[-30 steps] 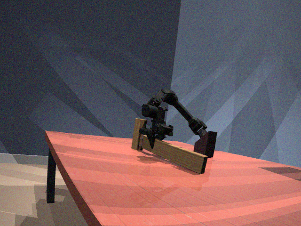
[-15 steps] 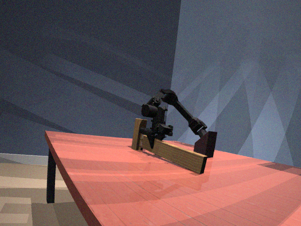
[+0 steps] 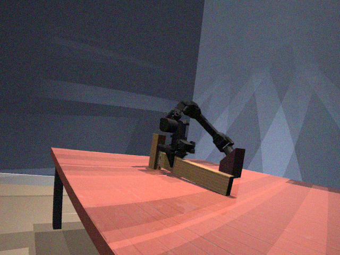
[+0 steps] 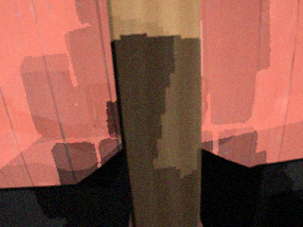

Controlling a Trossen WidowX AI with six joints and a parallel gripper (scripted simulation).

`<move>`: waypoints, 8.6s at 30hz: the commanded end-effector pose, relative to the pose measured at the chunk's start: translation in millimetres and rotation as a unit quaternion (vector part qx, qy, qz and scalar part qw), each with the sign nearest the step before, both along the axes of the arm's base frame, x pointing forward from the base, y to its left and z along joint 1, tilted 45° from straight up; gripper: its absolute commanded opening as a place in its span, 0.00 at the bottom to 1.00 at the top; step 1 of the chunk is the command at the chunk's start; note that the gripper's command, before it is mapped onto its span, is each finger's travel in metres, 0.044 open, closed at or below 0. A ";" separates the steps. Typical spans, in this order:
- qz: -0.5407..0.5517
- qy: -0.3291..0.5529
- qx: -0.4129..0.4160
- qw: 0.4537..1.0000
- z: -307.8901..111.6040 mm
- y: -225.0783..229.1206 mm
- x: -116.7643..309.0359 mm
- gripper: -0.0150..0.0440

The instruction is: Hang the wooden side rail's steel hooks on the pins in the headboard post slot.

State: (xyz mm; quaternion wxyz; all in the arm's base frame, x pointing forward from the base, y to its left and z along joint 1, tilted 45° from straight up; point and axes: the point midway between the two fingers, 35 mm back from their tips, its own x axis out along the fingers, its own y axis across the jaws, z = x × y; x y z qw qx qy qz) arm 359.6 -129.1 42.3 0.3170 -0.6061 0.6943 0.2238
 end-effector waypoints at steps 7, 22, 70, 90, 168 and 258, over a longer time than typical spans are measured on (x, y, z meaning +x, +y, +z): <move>0.004 -0.005 -0.001 1.000 5.2 1.0 1.8 0.25; 0.004 -0.005 -0.001 1.000 6.8 0.1 2.2 0.25; 0.004 -0.005 -0.001 1.000 10.0 -3.8 0.4 0.25; 0.004 -0.005 -0.002 1.000 11.8 -5.4 1.3 0.25; 0.004 -0.005 -0.002 1.000 18.0 -11.2 -1.2 0.25; 0.004 -0.005 -0.002 1.000 24.7 -18.6 -2.1 0.25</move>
